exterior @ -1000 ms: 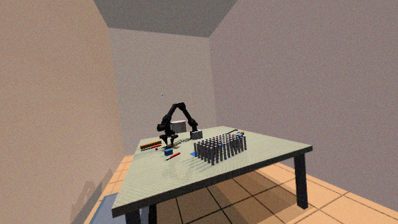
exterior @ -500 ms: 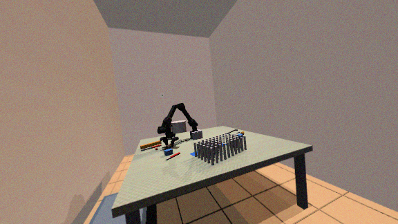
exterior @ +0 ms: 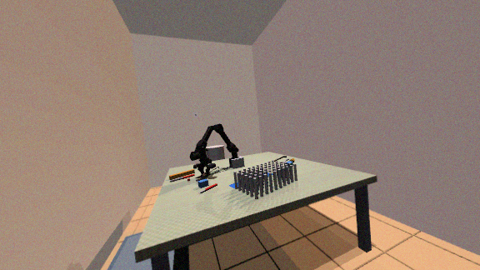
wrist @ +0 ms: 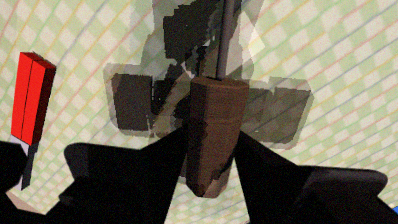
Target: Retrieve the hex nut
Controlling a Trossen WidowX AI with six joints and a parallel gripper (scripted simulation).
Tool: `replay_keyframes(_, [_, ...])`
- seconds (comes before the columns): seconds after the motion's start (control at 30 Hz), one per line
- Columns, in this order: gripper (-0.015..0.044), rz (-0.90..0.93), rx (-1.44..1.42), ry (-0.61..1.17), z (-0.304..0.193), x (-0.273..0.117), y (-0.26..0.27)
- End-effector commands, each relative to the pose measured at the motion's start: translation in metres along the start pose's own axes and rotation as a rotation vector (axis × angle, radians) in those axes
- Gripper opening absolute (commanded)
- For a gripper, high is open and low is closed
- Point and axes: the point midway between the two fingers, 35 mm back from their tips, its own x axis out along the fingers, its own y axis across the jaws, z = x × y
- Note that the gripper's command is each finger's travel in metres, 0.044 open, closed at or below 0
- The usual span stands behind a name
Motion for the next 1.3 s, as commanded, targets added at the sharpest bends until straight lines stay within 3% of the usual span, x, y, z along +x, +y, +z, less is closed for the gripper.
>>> replay_keyframes(0.0, [0.0,0.008,0.003,0.027,-0.005,-0.036,0.002])
replay_keyframes(0.23, [0.0,0.008,-0.017,0.027,-0.004,-0.048,0.001])
replay_keyframes(0.77, [0.0,0.015,-0.52,0.026,-0.005,-0.042,0.002])
replay_keyframes(1.27, [0.0,0.014,-0.52,0.026,-0.006,-0.028,0.002])
